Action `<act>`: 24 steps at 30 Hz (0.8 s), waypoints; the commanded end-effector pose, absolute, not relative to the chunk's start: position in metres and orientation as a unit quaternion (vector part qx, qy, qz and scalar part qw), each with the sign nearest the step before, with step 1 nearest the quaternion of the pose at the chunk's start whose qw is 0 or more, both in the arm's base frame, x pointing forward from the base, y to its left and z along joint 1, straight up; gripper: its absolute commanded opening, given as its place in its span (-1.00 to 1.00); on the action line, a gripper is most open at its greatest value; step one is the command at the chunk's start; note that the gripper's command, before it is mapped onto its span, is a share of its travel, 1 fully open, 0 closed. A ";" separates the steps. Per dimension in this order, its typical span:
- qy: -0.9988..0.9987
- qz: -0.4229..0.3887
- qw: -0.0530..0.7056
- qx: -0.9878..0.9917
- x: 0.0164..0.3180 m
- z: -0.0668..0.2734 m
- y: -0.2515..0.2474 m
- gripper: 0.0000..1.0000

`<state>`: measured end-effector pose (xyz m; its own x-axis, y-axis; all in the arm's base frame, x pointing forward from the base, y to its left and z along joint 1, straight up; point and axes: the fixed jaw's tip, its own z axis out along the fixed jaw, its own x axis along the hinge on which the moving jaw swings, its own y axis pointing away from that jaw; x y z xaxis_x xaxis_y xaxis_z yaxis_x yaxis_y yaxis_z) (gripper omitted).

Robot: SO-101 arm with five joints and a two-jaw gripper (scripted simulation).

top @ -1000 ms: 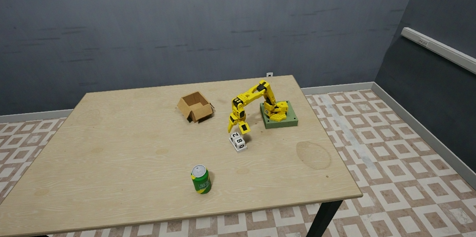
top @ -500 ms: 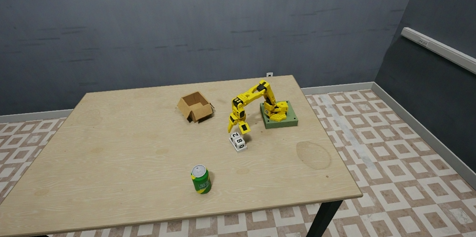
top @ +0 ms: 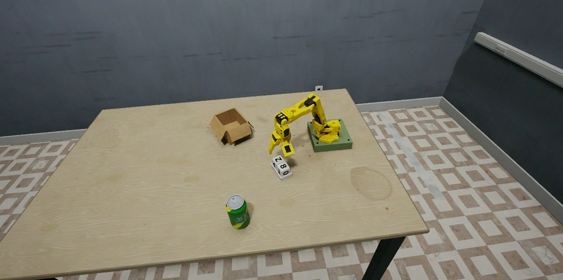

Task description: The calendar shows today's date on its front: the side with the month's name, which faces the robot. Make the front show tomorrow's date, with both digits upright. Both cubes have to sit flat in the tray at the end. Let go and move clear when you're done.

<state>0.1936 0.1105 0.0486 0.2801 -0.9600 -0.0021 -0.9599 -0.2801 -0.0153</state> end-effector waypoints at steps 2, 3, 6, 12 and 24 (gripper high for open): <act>0.644 -0.004 0.010 -0.765 0.192 0.056 0.101 -0.29; 0.644 -0.004 0.010 -0.765 0.192 0.056 0.101 -0.29; 0.687 -0.004 0.011 -0.727 0.191 0.060 0.092 -0.29; 0.787 -0.005 0.014 -0.616 0.185 0.071 0.071 -0.29; 0.933 -0.004 0.020 -0.359 0.165 0.085 0.034 -0.29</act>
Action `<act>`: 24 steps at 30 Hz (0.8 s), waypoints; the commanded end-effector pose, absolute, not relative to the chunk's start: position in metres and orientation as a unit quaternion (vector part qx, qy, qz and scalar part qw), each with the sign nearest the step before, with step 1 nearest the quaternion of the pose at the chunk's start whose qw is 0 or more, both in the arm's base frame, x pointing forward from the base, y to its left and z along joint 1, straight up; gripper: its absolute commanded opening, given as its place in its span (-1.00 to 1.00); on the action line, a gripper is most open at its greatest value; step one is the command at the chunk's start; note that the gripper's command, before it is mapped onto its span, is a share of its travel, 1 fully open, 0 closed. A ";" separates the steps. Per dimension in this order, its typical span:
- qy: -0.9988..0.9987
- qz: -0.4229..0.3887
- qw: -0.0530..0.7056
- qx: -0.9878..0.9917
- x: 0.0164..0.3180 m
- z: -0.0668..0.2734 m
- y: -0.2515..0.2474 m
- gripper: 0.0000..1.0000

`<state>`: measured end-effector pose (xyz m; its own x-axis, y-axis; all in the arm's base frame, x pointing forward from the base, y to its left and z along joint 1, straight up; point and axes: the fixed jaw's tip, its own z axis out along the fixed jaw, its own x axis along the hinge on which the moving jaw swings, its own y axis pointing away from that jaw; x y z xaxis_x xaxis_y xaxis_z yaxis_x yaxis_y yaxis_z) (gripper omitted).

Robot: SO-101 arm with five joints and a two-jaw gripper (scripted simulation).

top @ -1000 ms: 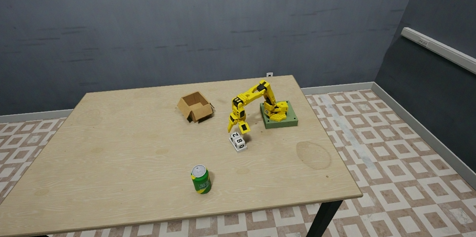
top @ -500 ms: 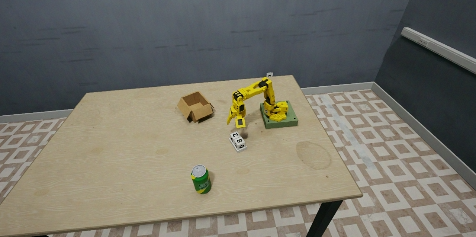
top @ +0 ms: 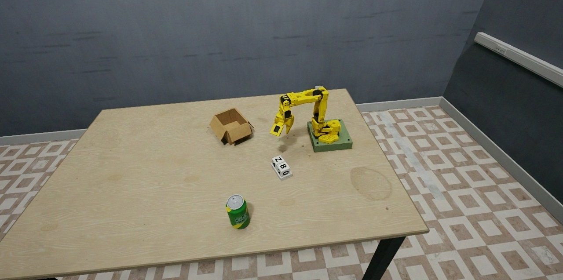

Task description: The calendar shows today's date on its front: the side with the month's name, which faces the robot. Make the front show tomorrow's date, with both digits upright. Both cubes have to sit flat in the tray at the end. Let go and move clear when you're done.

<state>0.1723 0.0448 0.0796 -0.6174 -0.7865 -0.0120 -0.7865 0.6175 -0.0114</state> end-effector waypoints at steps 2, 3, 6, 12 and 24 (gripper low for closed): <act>0.952 -0.004 0.022 -0.305 0.161 0.087 0.027 -0.29; 0.960 -0.004 0.022 -0.278 0.158 0.087 0.025 -0.29; 0.979 -0.003 0.024 -0.204 0.152 0.089 0.017 -0.29; 0.994 -0.003 0.026 -0.102 0.142 0.090 0.008 -0.29; 1.000 -0.002 0.028 -0.004 0.133 0.090 0.000 -0.29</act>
